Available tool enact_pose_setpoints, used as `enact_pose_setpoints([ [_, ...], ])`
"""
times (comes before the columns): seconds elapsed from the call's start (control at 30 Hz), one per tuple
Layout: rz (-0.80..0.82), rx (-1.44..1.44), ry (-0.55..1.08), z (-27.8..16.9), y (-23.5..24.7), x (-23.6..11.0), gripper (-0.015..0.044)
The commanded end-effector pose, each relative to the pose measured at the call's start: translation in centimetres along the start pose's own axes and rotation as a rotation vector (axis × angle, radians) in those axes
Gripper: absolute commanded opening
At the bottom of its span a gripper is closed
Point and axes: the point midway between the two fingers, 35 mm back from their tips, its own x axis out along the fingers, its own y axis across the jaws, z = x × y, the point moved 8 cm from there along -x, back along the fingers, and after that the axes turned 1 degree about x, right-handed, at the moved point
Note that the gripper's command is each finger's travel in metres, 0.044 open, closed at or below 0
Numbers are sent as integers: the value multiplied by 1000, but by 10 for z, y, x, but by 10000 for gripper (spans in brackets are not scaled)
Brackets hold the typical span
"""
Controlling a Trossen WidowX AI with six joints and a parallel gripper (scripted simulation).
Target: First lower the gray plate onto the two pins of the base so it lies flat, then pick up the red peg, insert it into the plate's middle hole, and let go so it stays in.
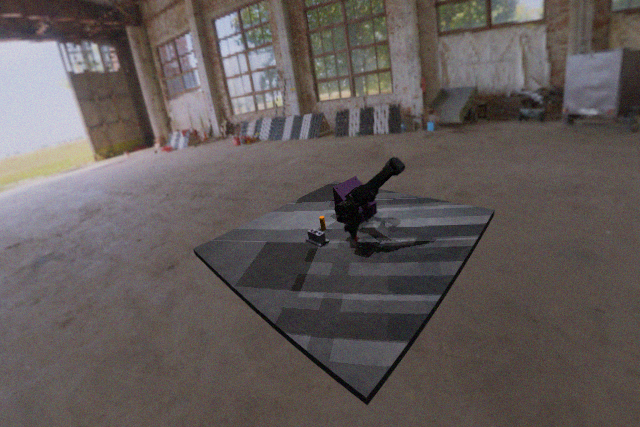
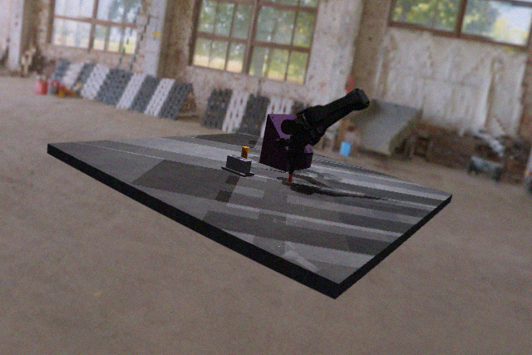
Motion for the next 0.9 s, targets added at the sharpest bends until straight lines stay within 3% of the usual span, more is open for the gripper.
enact_pose_setpoints([
  [0.0,-2,6,8,0,-2,2,335],
  [0.4,-2,6,8,0,-2,2,20],
  [0.87,-2,6,8,0,-2,2,0],
])
